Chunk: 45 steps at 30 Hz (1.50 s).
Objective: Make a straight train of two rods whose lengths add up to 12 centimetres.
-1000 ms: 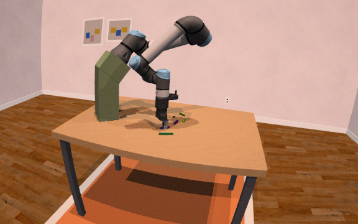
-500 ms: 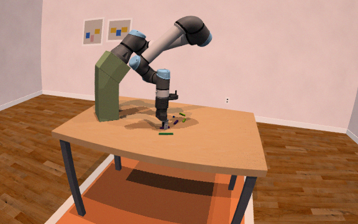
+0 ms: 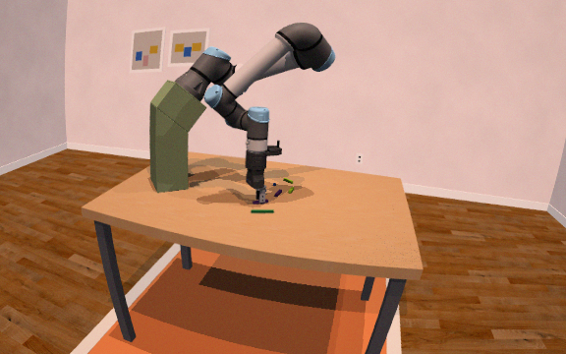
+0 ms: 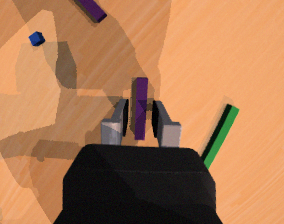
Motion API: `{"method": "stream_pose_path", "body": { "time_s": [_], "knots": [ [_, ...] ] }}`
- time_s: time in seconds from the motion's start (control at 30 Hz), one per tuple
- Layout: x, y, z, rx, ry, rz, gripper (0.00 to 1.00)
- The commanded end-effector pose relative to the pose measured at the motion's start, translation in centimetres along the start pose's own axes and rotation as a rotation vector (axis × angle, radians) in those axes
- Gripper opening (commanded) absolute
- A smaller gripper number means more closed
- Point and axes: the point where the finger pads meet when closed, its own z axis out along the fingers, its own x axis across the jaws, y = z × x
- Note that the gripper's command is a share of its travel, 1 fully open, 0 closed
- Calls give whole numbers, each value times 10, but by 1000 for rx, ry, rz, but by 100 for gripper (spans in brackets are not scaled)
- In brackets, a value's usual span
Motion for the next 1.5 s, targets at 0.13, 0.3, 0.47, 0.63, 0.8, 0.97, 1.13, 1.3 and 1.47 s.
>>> {"method": "stream_pose_path", "body": {
  "time_s": [0.13,0.3,0.47,0.63,0.8,0.97,1.13,1.3,1.47],
  "knots": [
    [1,0,-28,1,2,1,54],
    [0,0,-50,1,2,1,54],
    [0,0,-68,2,2,1,54],
    [0,0,-76,1,2,1,54],
    [0,0,-82,1,2,1,54],
    [1,0,-82,1,3,1,100],
    [1,0,-82,1,2,0,100],
    [1,0,-82,1,2,0,100],
    [1,0,-82,1,2,0,100]
  ]
}}
